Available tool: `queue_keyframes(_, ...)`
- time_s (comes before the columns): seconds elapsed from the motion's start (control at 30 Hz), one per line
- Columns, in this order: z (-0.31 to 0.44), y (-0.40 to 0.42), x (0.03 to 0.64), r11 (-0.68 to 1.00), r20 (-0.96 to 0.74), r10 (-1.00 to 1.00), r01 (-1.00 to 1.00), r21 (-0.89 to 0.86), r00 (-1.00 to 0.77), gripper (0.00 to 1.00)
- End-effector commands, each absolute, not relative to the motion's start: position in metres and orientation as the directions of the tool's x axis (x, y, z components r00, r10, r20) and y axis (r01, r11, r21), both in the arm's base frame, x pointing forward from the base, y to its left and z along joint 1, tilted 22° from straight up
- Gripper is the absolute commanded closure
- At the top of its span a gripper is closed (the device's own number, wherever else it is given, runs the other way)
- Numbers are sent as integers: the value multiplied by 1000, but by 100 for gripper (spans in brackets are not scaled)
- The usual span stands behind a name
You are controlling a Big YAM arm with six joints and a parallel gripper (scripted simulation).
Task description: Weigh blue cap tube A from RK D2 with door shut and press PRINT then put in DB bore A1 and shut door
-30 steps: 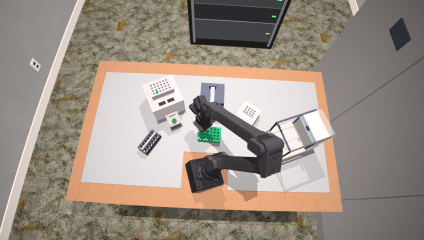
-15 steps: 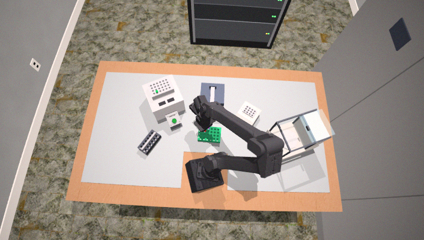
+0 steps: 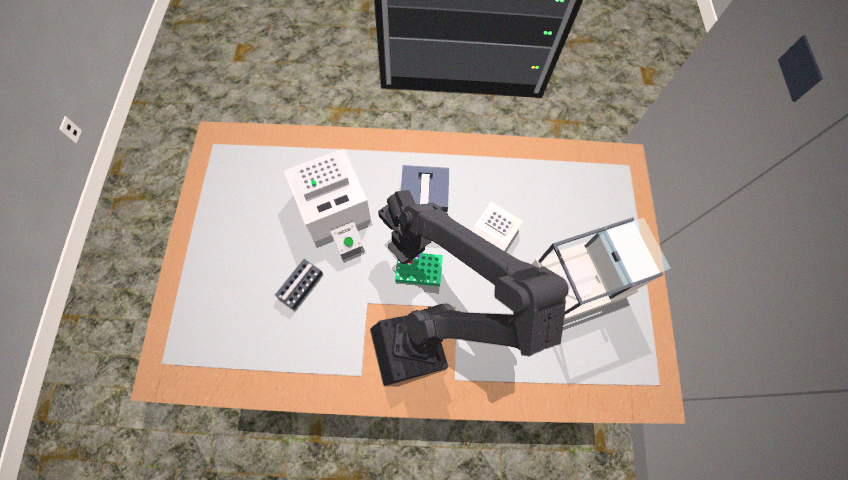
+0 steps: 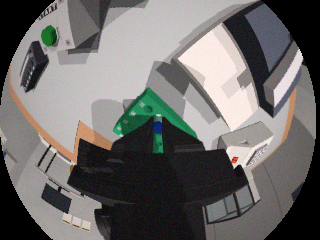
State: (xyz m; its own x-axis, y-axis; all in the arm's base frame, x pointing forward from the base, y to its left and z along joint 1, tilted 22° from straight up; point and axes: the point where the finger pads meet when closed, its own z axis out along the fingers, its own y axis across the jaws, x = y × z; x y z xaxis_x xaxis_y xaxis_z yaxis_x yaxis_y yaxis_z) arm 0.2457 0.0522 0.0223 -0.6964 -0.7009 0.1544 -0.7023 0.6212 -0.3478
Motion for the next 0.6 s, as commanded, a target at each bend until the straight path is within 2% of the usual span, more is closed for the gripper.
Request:
queue_keyframes(0.0, 32, 54, 264, 631, 121, -697, -685, -364, -706, 91)
queue_keyframes(0.57, 33, 54, 266, 631, 119, -697, -684, -366, -707, 91)
